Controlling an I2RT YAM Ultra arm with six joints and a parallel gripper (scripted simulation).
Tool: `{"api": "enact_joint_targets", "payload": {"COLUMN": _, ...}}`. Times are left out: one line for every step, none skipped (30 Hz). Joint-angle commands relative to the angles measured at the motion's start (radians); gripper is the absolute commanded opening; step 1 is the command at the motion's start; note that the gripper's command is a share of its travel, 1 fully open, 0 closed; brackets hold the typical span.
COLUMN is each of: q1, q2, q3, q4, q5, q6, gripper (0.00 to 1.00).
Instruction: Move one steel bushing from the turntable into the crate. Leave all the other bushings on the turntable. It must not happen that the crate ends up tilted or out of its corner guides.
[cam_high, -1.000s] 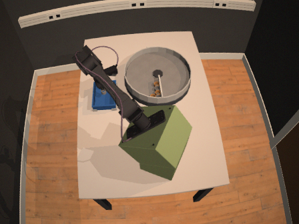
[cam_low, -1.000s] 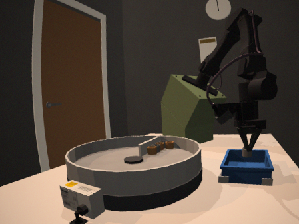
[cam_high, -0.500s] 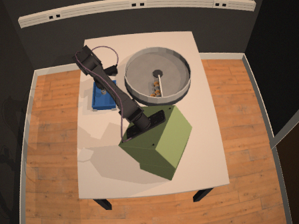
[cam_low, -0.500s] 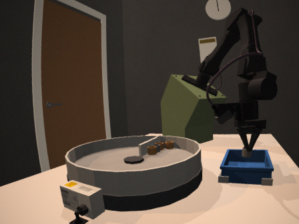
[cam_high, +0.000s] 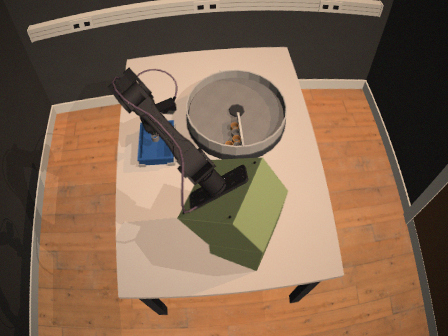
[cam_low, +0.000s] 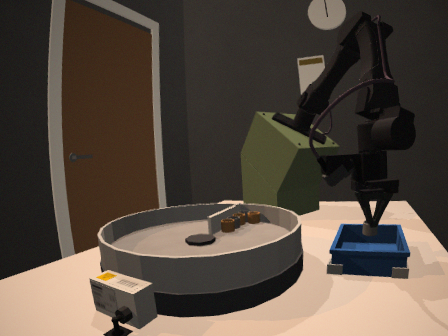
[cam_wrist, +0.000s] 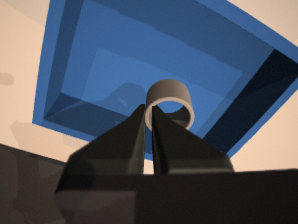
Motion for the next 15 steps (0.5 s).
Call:
{"api": "enact_joint_targets", "payload": {"q1": -0.004, "q2": 0.01, "q3": 0.019, "q4": 0.009, "q5": 0.017, "q6": 0.006, "gripper": 0.0}}
{"api": "enact_joint_targets", "payload": {"q1": -0.002, "q2": 0.015, "q3": 0.022, "q4": 0.014, "q5": 0.017, "q6": 0.007, "gripper": 0.0}}
{"api": "enact_joint_targets", "payload": {"q1": 0.001, "q2": 0.017, "q3": 0.024, "q4": 0.017, "q5": 0.017, "q6": 0.008, "gripper": 0.0}}
{"api": "enact_joint_targets", "payload": {"q1": 0.004, "q2": 0.019, "q3": 0.025, "q4": 0.015, "q5": 0.017, "q6": 0.009, "gripper": 0.0}}
{"api": "enact_joint_targets", "payload": {"q1": 0.007, "q2": 0.022, "q3": 0.026, "q4": 0.015, "q5": 0.018, "q6": 0.01, "gripper": 0.0}}
{"api": "enact_joint_targets", "payload": {"q1": 0.009, "q2": 0.025, "q3": 0.027, "q4": 0.021, "q5": 0.018, "q6": 0.011, "gripper": 0.0}}
{"api": "enact_joint_targets", "payload": {"q1": 0.009, "q2": 0.028, "q3": 0.028, "q4": 0.027, "q5": 0.019, "q6": 0.013, "gripper": 0.0}}
{"api": "enact_joint_targets", "payload": {"q1": 0.008, "q2": 0.032, "q3": 0.029, "q4": 0.03, "q5": 0.019, "q6": 0.014, "gripper": 0.0}}
{"api": "enact_joint_targets", "payload": {"q1": 0.006, "q2": 0.036, "q3": 0.03, "q4": 0.033, "q5": 0.02, "q6": 0.015, "gripper": 0.0}}
{"api": "enact_joint_targets", "payload": {"q1": 0.005, "q2": 0.04, "q3": 0.031, "q4": 0.037, "q5": 0.02, "q6": 0.016, "gripper": 0.0}}
{"api": "enact_joint_targets", "payload": {"q1": 0.005, "q2": 0.04, "q3": 0.031, "q4": 0.037, "q5": 0.02, "q6": 0.016, "gripper": 0.0}}
{"api": "enact_joint_targets", "payload": {"q1": 0.005, "q2": 0.04, "q3": 0.031, "q4": 0.037, "q5": 0.02, "q6": 0.016, "gripper": 0.0}}
{"api": "enact_joint_targets", "payload": {"q1": 0.006, "q2": 0.03, "q3": 0.033, "q4": 0.036, "q5": 0.021, "q6": 0.014, "gripper": 0.0}}
{"api": "enact_joint_targets", "payload": {"q1": 0.012, "q2": 0.05, "q3": 0.035, "q4": 0.044, "q5": 0.022, "q6": 0.018, "gripper": 0.0}}
{"api": "enact_joint_targets", "payload": {"q1": 0.018, "q2": 0.055, "q3": 0.036, "q4": 0.048, "q5": 0.022, "q6": 0.02, "gripper": 0.0}}
